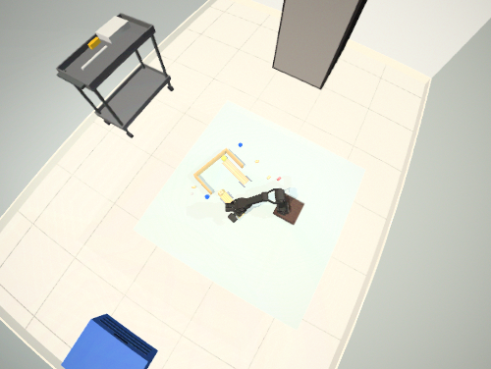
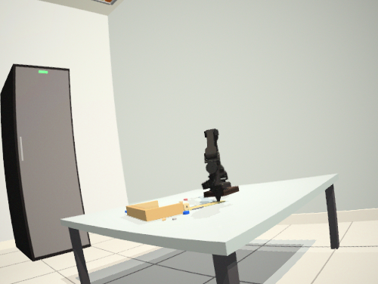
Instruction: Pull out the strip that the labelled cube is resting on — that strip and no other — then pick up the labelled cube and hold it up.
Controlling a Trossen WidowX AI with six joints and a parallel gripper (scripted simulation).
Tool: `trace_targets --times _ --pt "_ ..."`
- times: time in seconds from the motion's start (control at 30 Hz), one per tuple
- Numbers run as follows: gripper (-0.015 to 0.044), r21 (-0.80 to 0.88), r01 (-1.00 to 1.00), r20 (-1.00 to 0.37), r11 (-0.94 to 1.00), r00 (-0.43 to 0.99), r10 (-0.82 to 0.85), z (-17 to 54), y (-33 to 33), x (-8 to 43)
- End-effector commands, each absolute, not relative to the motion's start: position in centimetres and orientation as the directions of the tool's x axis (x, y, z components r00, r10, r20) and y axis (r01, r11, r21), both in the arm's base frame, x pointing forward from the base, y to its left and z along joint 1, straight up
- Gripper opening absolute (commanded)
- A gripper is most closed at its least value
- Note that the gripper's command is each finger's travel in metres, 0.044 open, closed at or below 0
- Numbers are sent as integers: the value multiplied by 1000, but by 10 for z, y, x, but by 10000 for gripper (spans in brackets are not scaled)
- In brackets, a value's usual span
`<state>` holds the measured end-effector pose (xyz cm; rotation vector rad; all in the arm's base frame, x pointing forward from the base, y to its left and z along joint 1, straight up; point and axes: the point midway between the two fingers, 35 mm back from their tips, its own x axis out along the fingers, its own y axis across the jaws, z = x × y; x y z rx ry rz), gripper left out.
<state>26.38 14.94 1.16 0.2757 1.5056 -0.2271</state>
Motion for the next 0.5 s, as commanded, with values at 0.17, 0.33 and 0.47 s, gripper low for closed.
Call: trace_targets --times 0.17,0.33,0.47 --pt "0 23 313 -999 949 30 15 6 150 251" --pt "0 27 313 -999 949 36 16 44 151 259" --pt "0 24 313 -999 949 31 15 54 151 258"
